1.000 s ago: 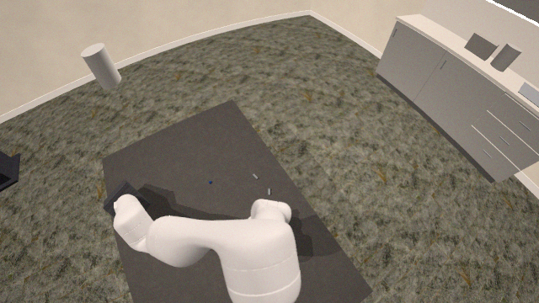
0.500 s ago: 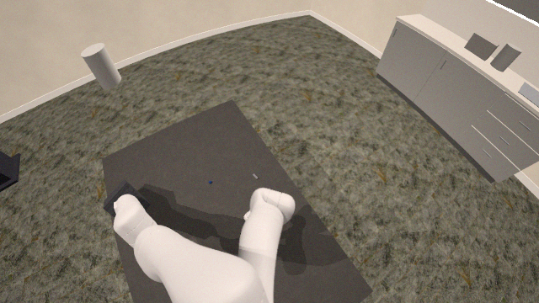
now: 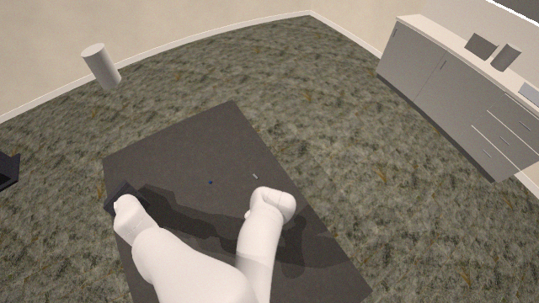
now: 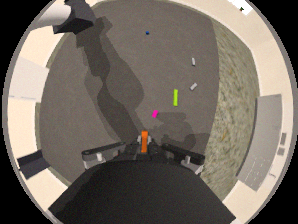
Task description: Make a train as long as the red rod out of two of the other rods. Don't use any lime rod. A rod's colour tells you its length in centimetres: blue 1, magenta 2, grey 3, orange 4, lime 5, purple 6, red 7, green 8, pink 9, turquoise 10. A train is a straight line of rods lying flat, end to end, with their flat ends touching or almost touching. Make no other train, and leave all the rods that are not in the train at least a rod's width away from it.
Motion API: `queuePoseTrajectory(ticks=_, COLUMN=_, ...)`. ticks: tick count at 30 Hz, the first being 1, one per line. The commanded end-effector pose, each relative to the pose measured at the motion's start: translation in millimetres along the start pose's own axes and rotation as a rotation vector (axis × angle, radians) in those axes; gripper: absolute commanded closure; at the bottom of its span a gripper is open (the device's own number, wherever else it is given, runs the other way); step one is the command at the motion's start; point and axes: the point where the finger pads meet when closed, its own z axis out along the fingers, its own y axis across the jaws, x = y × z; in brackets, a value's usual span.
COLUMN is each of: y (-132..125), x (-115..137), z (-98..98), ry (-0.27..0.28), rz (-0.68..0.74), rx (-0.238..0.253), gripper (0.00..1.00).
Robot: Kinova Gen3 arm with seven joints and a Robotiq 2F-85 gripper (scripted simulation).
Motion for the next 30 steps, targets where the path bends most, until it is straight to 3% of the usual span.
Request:
queuePoseTrajectory(ticks=1, y=3.2, x=1.8, z=-0.1, ry=0.000, rz=0.000, rx=-0.001, gripper=0.95)
queuePoseTrajectory(ticks=5, y=28.4, x=19.8, z=2.0, ry=0.002, rz=0.001, rx=0.000, gripper=0.95)
queuePoseTrajectory(ticks=12, y=87.9, x=78.2, z=4.4, ry=0.004, rz=0.007, rx=0.001, gripper=0.95)
queuePoseTrajectory(ticks=14, y=87.9, x=78.2, z=4.4, ry=0.004, rz=0.007, rx=0.001, gripper=0.95)
queuePoseTrajectory(ticks=16, y=108.3, x=105.3, z=4.1, ry=0.004, rz=0.010, rx=0.000, gripper=0.95)
queuePoseTrajectory(ticks=26, y=154.8, x=195.8, z=0.1, ry=0.001, rz=0.022, rx=-0.001, gripper=0.95)
queuePoseTrajectory(ticks=30, y=159.3, x=208.7, z=-0.8, ry=0.000, rz=0.024, rx=-0.002, gripper=0.95)
